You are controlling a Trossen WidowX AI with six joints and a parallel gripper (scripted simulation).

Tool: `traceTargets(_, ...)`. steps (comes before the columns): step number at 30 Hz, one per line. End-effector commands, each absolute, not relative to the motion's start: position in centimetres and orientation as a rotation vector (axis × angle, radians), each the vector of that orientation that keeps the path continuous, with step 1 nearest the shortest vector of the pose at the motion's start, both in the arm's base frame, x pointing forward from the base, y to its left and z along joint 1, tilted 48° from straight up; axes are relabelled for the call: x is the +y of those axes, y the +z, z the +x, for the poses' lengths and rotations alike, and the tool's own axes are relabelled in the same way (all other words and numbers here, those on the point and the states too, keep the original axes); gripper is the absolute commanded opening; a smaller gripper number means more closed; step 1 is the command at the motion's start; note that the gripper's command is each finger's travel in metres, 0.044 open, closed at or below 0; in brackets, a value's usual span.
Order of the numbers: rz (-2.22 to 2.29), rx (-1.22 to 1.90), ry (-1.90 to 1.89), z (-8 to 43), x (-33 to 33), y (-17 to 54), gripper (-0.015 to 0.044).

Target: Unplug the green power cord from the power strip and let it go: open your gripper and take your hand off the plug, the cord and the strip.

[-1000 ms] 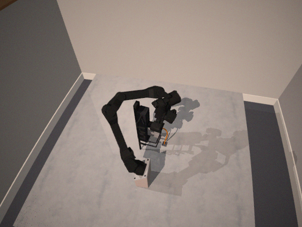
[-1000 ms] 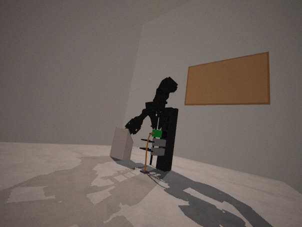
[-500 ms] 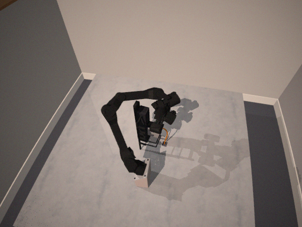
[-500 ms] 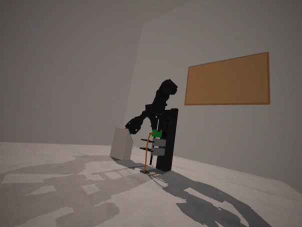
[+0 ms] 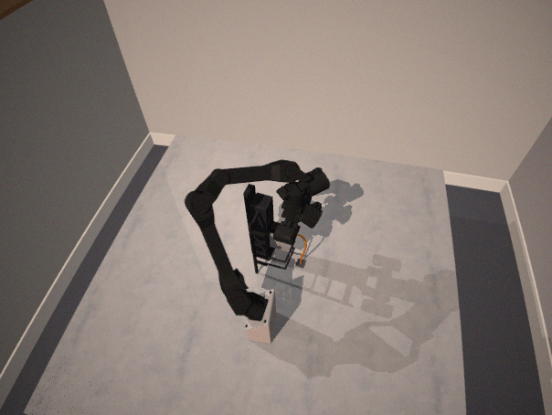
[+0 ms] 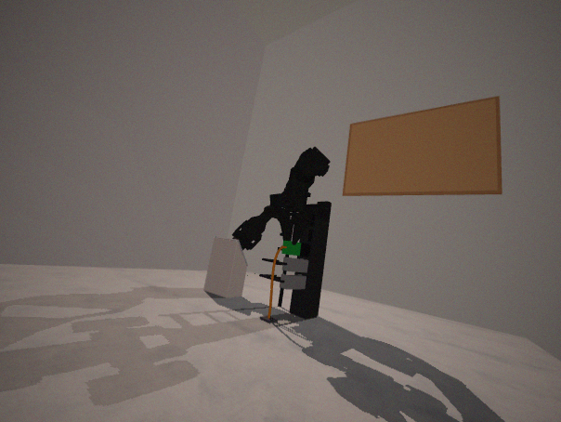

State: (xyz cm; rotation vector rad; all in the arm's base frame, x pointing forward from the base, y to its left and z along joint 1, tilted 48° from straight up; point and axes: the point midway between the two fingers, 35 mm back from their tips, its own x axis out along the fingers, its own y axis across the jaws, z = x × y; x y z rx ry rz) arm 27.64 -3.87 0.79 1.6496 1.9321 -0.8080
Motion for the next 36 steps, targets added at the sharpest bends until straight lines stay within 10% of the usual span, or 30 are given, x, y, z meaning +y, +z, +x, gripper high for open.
traceTargets(1,1.650,1.931,-0.809,27.7,-4.2,0.5,0.0000)
traceTargets(21,1.651,1.929,-0.813,27.8,-6.6,-1.6,0.0000)
traceTargets(36,1.654,1.932,-0.813,27.8,-6.3,-1.5,0.0394)
